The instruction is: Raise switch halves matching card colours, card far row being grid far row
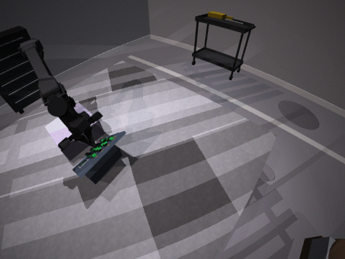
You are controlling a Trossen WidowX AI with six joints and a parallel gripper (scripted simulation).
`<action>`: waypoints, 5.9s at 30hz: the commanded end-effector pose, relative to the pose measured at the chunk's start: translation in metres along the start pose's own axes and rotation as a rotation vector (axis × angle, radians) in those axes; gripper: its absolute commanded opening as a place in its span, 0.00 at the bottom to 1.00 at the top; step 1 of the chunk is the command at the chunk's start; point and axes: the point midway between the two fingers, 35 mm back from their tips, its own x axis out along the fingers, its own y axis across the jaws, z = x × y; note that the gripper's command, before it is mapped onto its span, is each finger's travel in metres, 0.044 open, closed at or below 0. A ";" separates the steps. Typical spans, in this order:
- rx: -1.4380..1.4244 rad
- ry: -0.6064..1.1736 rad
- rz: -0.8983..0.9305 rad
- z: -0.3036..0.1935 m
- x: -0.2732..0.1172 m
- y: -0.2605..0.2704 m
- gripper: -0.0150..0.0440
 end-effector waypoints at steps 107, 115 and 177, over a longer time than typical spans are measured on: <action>0.009 0.002 0.001 -0.040 -0.006 0.059 0.25; 0.009 0.001 0.001 -0.040 0.002 0.059 0.25; 0.009 0.001 0.001 -0.040 0.007 0.059 0.25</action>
